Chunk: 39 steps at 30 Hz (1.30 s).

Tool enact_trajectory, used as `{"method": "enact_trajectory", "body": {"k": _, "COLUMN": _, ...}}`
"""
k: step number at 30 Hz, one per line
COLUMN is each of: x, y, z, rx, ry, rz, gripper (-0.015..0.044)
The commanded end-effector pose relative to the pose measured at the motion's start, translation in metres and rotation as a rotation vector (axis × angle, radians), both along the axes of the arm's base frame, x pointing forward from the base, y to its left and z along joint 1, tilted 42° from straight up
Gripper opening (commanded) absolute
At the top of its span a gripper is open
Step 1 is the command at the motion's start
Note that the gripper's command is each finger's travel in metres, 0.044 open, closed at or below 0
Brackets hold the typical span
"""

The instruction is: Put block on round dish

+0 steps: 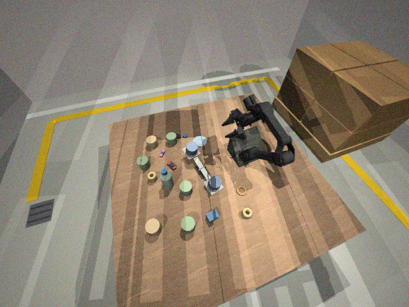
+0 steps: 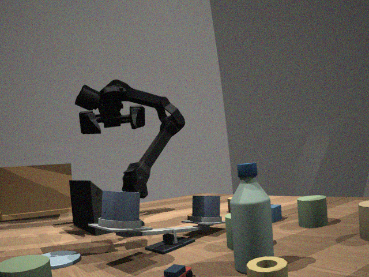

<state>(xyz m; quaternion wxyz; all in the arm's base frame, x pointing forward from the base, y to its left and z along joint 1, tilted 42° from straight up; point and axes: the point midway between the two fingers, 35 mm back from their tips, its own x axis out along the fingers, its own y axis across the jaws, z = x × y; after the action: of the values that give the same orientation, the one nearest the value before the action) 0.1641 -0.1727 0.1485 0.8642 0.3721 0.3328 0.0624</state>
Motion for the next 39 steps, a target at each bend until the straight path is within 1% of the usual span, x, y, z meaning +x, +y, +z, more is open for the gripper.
{"method": "enact_trajectory", "body": {"k": 1, "x": 0.011, "y": 0.008, "z": -0.005, "rx": -0.016, "ry": -0.014, "rz": 0.128, "gripper": 0.044}}
{"method": "enact_trajectory", "body": {"k": 14, "x": 0.041, "y": 0.041, "z": -0.022, "rx": -0.031, "ry": -0.114, "rz": 0.514, "gripper": 0.044}}
{"method": "enact_trajectory", "body": {"k": 21, "x": 0.042, "y": 0.044, "z": -0.023, "rx": -0.03, "ry": -0.117, "rz": 0.536, "gripper": 0.044}}
{"method": "enact_trajectory", "body": {"k": 25, "x": 0.047, "y": 0.057, "z": -0.024, "rx": -0.004, "ry": -0.046, "rz": 0.582, "gripper": 0.044}}
{"method": "enact_trajectory", "body": {"k": 31, "x": 0.056, "y": 0.071, "z": -0.022, "rx": 0.095, "ry": 0.084, "rz": 0.564, "gripper": 0.044}}
{"method": "enact_trajectory", "body": {"k": 39, "x": 0.07, "y": 0.096, "z": -0.019, "rx": 0.237, "ry": 0.317, "rz": 0.511, "gripper": 0.044}}
